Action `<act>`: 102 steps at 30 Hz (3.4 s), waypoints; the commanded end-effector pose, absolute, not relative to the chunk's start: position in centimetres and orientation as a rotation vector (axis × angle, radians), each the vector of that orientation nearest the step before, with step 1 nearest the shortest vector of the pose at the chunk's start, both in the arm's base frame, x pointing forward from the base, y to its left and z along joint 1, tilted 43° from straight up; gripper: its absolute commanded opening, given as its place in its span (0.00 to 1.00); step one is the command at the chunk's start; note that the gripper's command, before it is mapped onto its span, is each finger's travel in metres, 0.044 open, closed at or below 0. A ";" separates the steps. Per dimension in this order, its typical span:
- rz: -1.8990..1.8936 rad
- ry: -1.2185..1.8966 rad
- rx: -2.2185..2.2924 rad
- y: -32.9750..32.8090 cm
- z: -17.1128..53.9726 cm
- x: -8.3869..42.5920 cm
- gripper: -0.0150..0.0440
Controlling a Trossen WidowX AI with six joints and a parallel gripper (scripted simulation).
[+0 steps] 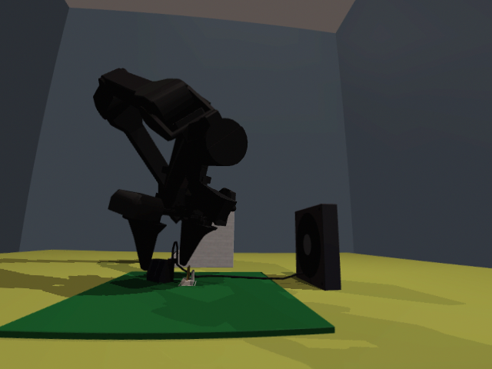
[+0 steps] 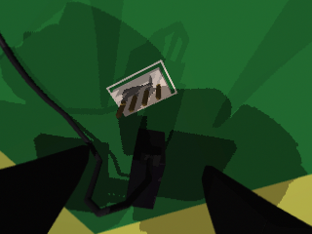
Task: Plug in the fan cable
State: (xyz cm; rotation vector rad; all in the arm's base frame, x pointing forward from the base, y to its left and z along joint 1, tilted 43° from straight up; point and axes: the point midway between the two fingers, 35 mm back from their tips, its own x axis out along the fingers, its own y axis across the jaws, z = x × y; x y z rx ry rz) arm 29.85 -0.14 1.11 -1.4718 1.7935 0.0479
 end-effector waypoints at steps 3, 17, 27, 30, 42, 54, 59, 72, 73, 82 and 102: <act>0.047 1.793 -1.471 -0.1 1.1 29.9 0.63; 0.047 1.793 -1.471 -0.1 1.1 29.9 0.47; 0.047 1.793 -1.471 -0.1 1.1 29.9 0.36; 0.048 1.793 -1.471 -0.1 1.2 29.9 0.29; 0.056 1.791 -1.470 2.4 3.5 29.7 0.25; 0.058 1.791 -1.472 4.9 6.3 29.2 0.25; 0.056 1.792 -1.474 5.9 7.5 28.8 0.25; 0.098 1.756 -1.453 6.9 8.2 30.0 0.25; 0.106 1.749 -1.450 7.0 8.2 30.2 0.25; 0.168 1.678 -1.422 7.6 8.2 32.8 0.25; 0.287 1.596 -1.331 7.5 7.7 35.4 0.25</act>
